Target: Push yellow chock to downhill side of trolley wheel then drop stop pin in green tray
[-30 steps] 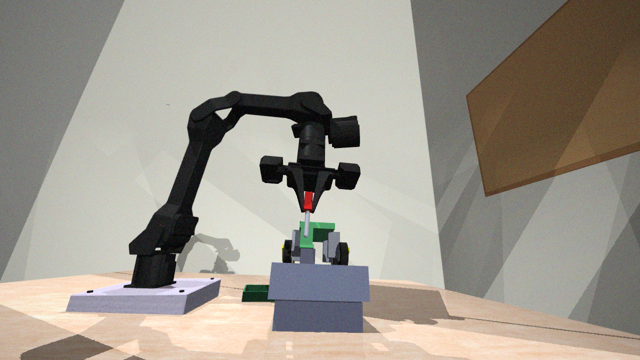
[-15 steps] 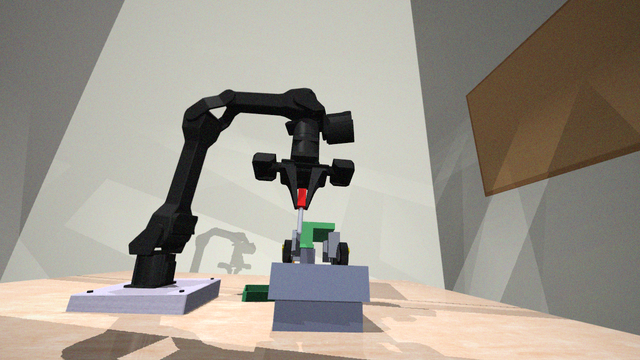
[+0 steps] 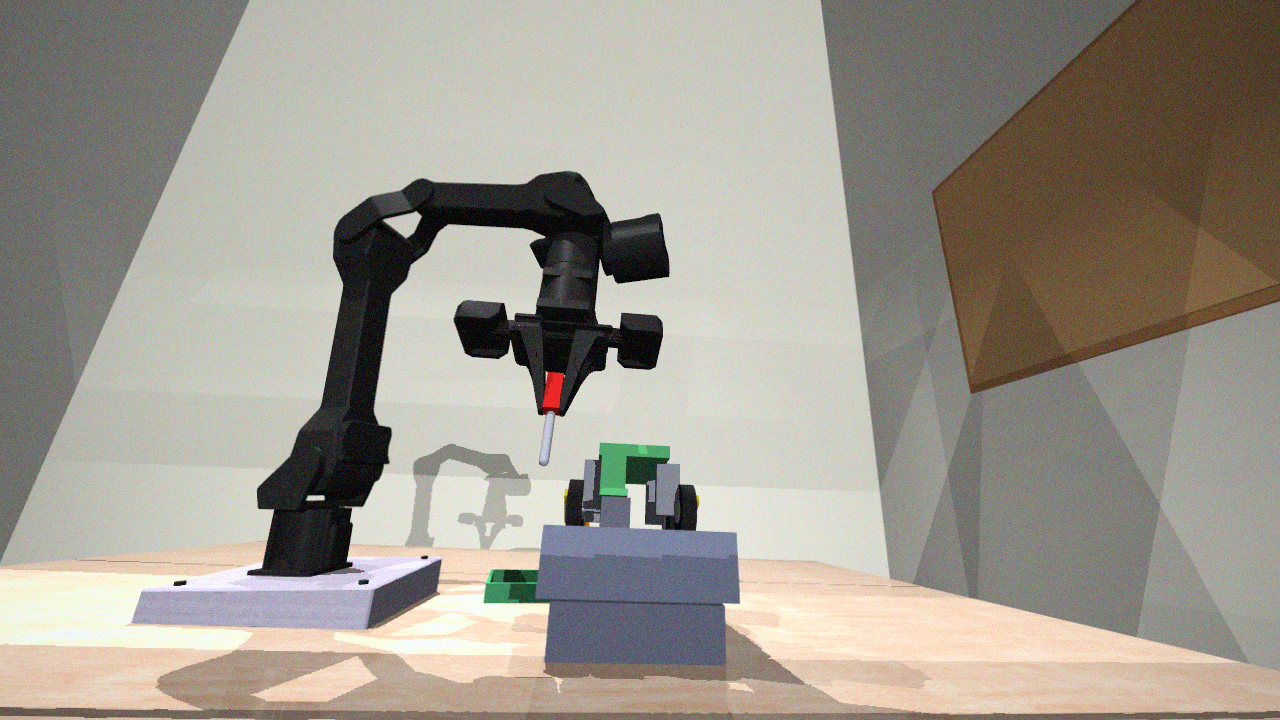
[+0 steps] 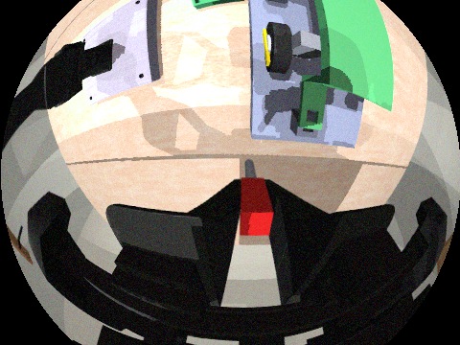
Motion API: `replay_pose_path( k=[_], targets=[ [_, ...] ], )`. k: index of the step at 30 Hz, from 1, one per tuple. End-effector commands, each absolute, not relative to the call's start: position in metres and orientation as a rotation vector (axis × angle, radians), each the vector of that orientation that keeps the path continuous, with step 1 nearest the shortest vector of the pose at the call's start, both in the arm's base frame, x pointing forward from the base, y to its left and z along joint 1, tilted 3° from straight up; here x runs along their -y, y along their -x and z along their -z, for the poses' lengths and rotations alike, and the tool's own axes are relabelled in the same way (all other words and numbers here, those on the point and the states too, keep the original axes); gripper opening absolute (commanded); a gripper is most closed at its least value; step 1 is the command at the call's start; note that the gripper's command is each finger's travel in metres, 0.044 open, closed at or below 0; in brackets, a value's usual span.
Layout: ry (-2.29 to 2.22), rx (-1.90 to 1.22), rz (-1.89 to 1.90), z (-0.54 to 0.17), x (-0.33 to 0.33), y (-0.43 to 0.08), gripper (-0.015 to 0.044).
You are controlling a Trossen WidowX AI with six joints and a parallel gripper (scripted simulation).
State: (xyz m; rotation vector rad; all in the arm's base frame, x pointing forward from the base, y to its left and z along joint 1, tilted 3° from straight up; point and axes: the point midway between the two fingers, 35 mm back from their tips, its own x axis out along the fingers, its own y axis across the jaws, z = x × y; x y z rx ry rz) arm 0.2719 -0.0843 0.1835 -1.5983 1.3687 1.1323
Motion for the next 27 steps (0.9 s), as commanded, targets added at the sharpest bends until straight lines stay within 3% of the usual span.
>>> replay_pose_path(
  k=[1, 10, 27],
  targets=[
    [1.602, -1.367, -1.133, -0.183, 0.087, -0.257, 0.0000],
    [1.601, -1.367, -1.134, -0.183, 0.086, -0.247, 0.0000],
    [1.596, -1.362, -1.138, -0.170, 0.025, -0.243, 0.0000]
  ],
)
